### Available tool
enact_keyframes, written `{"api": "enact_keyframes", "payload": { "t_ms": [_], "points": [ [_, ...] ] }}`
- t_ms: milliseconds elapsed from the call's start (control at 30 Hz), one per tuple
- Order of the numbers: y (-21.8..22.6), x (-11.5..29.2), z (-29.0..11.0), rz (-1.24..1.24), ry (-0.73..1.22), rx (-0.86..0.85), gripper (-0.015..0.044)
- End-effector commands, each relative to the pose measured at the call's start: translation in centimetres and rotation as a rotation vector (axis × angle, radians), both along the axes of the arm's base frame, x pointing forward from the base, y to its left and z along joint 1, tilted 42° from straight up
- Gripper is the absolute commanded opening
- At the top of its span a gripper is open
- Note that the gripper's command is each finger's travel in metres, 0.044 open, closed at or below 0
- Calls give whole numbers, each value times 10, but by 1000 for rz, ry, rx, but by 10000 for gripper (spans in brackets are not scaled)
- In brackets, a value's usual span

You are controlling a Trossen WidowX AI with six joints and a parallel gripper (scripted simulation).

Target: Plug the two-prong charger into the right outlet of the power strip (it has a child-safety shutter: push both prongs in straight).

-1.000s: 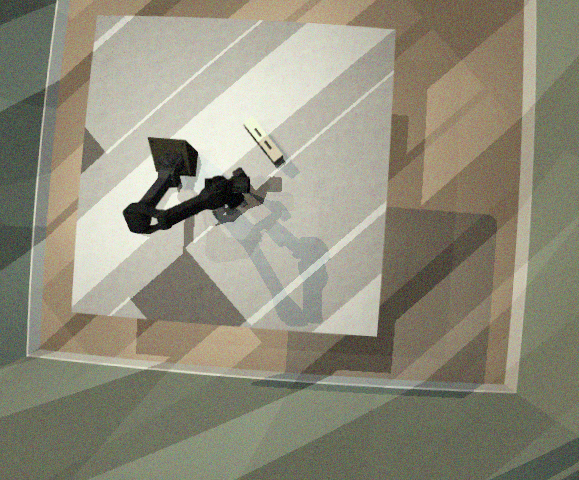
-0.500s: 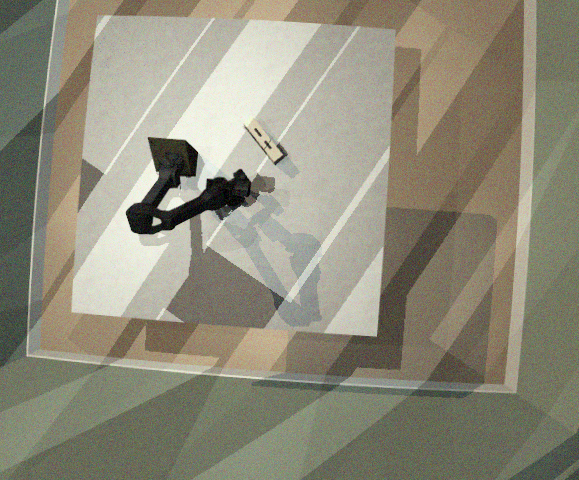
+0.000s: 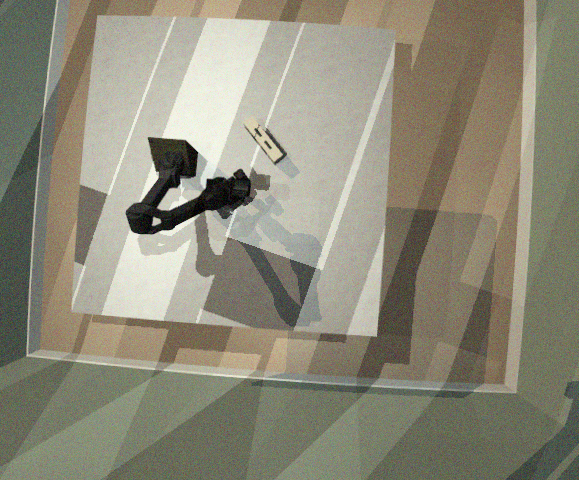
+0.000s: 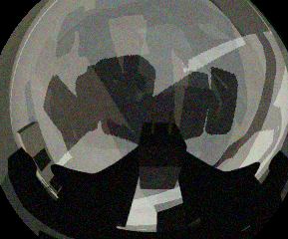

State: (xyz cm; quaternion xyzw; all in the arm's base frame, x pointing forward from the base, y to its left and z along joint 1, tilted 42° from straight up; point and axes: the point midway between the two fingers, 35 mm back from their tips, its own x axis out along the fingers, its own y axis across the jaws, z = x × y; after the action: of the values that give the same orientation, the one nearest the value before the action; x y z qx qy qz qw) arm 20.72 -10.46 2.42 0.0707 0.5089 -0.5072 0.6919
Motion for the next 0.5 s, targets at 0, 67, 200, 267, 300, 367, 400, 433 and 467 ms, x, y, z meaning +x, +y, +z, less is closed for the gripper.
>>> {"api": "enact_keyframes", "payload": {
  "t_ms": [0,67,200,267,300,367,400,433,467],
  "points": [
    [0,0,0,-2,-2,0,111],
    [0,0,1,-2,-2,0,78],
    [6,1,6,-1,-1,2,0],
    [11,1,10,-1,0,3,0],
    [14,1,13,-1,1,3,0],
    [19,1,17,0,2,4,0],
    [22,1,20,0,2,4,0],
    [24,0,22,0,3,3,0],
    [27,0,24,0,4,3,0]
  ]
}}
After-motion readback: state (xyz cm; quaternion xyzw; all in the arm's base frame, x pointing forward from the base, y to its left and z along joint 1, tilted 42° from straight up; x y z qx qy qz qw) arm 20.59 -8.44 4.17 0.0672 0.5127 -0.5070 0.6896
